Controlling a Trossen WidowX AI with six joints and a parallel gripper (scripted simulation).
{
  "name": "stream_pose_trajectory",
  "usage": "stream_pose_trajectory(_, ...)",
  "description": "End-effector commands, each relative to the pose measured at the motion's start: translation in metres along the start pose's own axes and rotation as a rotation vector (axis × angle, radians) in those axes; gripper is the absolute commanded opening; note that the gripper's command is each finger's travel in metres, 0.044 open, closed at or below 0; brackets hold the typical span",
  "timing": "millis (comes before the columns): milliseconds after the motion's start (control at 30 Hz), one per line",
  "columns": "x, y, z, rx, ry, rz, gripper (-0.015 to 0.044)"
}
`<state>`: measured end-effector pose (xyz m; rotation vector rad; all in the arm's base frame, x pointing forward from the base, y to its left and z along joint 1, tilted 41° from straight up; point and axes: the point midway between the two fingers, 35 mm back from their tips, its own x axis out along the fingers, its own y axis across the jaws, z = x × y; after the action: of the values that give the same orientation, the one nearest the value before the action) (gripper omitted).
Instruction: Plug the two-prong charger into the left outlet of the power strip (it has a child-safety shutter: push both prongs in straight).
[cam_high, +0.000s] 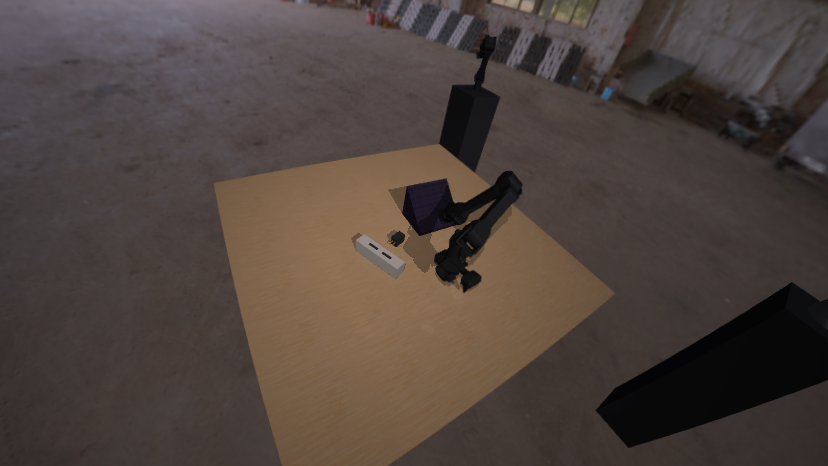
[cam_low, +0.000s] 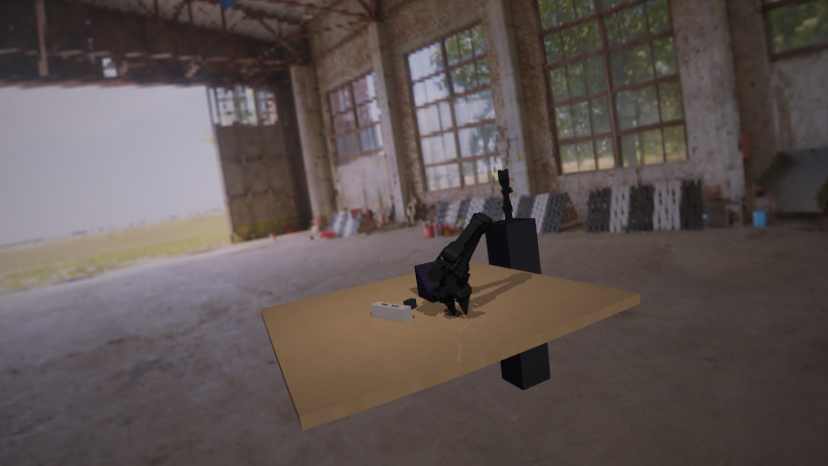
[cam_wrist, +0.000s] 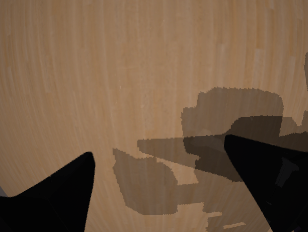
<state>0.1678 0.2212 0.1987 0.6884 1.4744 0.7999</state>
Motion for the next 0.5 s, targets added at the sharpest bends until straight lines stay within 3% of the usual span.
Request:
stream_pose_trajectory(0,-0.003,-0.011,0.011,-0.014,-0.022,-0.028,0.044)
stream_pose_trajectory(467,-0.02,-0.057,0.045,-0.069,-0.073,-0.131,0.044)
